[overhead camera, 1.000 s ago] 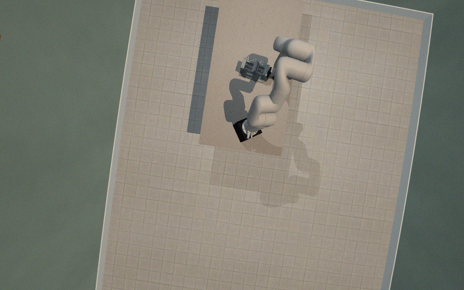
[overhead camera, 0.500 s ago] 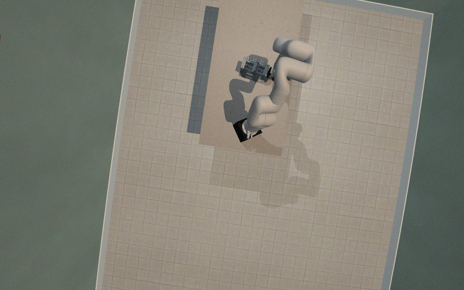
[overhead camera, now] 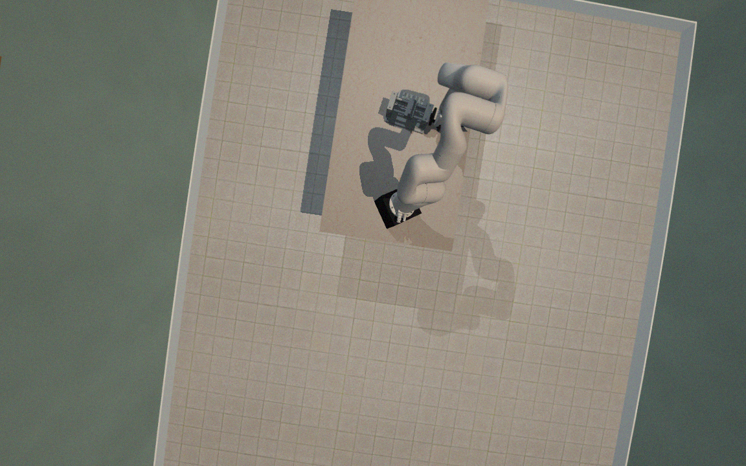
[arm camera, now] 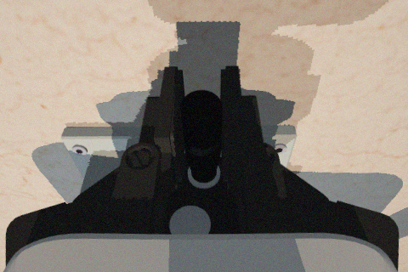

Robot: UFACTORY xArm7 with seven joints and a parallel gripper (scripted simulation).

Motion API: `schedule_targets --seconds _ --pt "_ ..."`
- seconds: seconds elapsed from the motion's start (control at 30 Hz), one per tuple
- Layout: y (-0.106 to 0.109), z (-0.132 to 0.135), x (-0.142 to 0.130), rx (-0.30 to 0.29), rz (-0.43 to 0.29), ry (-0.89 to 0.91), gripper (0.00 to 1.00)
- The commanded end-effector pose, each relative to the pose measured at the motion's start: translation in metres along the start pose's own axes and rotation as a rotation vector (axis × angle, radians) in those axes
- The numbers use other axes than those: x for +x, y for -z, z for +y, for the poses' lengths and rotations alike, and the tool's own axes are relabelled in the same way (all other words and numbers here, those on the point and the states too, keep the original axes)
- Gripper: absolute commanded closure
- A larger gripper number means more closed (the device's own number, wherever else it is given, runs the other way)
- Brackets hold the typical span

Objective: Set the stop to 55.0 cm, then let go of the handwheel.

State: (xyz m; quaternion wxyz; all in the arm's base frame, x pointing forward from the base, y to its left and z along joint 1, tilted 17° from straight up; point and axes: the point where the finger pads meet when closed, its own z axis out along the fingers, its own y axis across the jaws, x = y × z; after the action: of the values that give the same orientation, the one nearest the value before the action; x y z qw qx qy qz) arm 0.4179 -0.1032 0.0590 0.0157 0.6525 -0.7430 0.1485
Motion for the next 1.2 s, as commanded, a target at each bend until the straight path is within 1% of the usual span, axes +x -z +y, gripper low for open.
schedule_targets --seconds 0.0,0.53,0.83,1.0,1.07,1.17 --pt "0.001 0.002 0.0 0.0 0.0 0.0 0.94" --pt "0.01 0.016 0.0 0.0 0.0 0.0 0.94" --pt "0.023 0.021 0.0 0.0 0.0 0.0 0.94" --pt "0.034 0.021 0.0 0.0 0.0 0.0 0.94" --pt "0.034 0.021 0.0 0.0 0.0 0.0 0.94" --pt "0.04 0.019 0.0 0.0 0.0 0.0 0.94"
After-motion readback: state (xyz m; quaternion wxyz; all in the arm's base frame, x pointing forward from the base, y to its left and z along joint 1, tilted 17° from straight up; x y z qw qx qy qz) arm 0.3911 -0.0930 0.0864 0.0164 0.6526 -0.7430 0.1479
